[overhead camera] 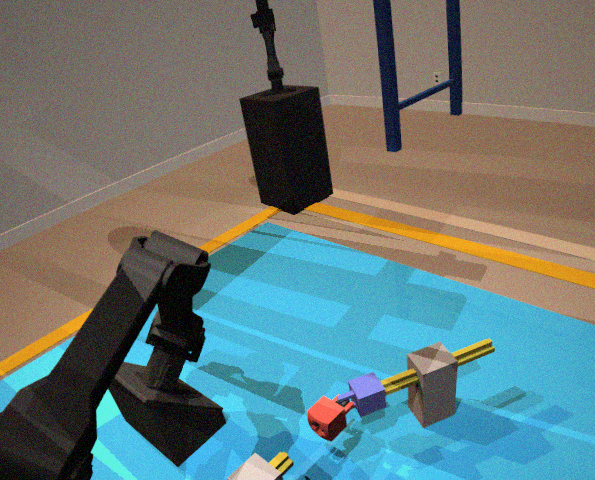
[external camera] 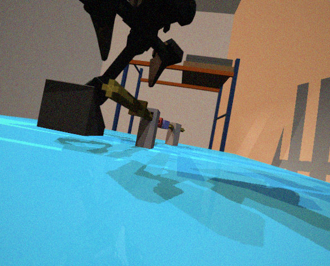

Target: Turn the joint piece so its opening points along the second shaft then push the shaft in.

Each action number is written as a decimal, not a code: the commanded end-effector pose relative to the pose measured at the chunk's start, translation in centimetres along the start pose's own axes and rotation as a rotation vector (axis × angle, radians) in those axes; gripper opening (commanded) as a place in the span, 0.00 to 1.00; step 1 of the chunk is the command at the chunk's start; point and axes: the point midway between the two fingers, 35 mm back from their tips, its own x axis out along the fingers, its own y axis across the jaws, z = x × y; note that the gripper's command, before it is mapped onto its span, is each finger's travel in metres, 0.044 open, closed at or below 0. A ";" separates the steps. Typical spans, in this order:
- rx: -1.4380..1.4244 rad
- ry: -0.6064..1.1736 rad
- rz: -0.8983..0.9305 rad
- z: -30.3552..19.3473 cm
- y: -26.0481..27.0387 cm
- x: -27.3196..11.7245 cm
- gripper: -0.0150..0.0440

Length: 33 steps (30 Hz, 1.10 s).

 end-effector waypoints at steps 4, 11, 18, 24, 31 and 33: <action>0.253 0.016 0.001 -0.1 0.0 1.5 1.00; 0.492 0.021 -0.006 -0.1 0.0 2.6 1.00; 0.731 0.025 -0.014 -0.1 0.0 3.6 1.00; 0.929 0.028 -0.022 -0.2 0.0 4.5 1.00; 0.952 0.028 -0.023 -0.2 0.0 4.6 1.00; 0.952 0.028 -0.023 -0.2 0.0 4.6 1.00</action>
